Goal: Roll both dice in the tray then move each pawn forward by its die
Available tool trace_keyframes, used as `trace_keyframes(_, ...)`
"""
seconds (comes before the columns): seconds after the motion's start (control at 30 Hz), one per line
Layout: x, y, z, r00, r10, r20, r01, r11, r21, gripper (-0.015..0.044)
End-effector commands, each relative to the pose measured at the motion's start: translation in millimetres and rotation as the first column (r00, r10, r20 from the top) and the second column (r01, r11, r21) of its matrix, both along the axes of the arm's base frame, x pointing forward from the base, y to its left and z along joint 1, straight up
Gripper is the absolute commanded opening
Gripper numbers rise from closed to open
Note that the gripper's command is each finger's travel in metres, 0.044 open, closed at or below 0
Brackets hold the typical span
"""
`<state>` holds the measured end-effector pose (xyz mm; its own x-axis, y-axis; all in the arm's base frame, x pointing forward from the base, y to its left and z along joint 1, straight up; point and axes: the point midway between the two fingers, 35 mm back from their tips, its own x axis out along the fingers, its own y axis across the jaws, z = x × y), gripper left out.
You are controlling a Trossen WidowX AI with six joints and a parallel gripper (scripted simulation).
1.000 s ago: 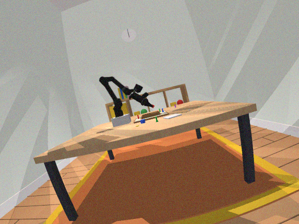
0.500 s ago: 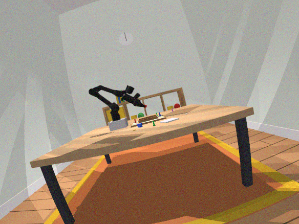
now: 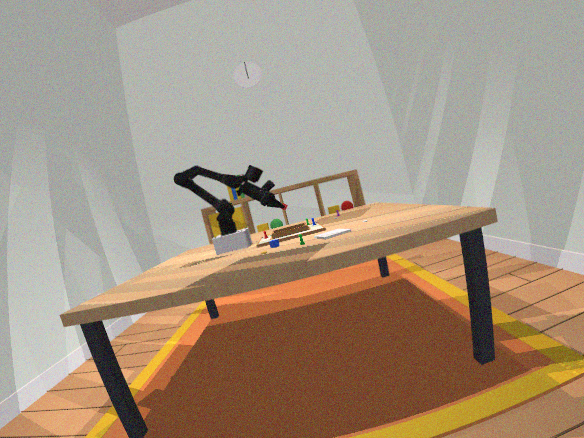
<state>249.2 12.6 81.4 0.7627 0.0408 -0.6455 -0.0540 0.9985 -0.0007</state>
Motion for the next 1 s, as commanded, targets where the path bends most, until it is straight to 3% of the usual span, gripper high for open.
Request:
trace_keyframes(0.0, 0.3, 0.0, 0.1, 1.000, 0.000, 0.001, 0.000, 1.000, 0.000, 0.0079)
trace_keyframes(0.2, 0.5, 0.0, 2.3, 1.000, 0.000, 0.001, 0.000, 1.000, 0.000, 0.0236)
trace_keyframes(0.33, -0.3, 0.1, 37.9, 1.000, -0.006, 0.002, 0.006, 1.000, 0.000, 0.0341)
trace_keyframes(0.47, -0.4, 0.1, 39.8, 1.000, -0.006, -0.006, 0.006, 1.000, -0.001, 0.0440)
trace_keyframes(0.7, 9.8, 0.3, 23.2, 0.947, -0.009, -0.320, 0.003, 1.000, -0.019, 0.0440)
trace_keyframes(0.97, 19.8, 0.5, -0.3, 0.766, -0.018, -0.643, -0.006, 0.999, -0.036, 0.0440)
